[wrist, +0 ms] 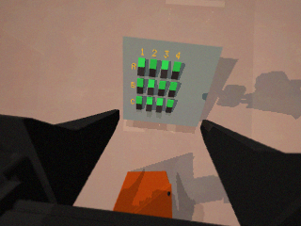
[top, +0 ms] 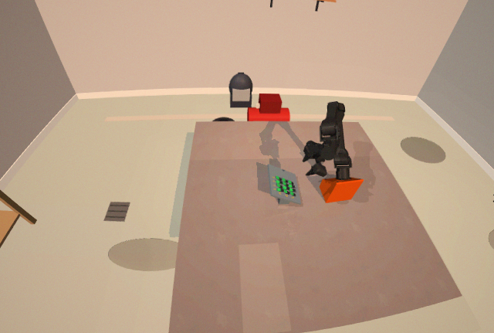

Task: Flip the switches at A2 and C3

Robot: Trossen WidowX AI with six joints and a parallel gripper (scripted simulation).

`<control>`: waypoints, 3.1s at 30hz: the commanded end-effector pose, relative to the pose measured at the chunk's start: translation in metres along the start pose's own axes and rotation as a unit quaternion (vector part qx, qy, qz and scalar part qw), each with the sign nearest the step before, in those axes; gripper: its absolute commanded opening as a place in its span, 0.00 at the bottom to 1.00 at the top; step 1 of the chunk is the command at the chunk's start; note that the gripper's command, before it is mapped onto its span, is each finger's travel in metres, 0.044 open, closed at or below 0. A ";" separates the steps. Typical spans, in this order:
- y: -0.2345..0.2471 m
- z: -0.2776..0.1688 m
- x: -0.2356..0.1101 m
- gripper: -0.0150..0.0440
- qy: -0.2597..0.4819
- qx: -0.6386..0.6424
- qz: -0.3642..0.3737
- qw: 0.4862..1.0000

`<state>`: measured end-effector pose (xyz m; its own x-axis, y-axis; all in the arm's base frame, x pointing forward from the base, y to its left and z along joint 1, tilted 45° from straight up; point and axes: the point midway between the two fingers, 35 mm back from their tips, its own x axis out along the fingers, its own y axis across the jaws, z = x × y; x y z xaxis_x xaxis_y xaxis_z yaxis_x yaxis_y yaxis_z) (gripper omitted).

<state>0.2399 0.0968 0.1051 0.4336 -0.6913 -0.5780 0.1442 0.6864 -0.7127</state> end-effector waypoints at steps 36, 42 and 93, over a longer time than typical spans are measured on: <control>0.014 0.049 0.139 0.25 0.010 0.003 0.009 1.000; 0.014 0.050 0.146 0.25 0.010 0.003 0.009 1.000; 0.014 0.050 0.151 0.25 0.010 0.003 0.009 1.000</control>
<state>0.3516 0.0137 0.0293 0.4208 -0.6860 -0.5936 0.1479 0.6975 -0.7012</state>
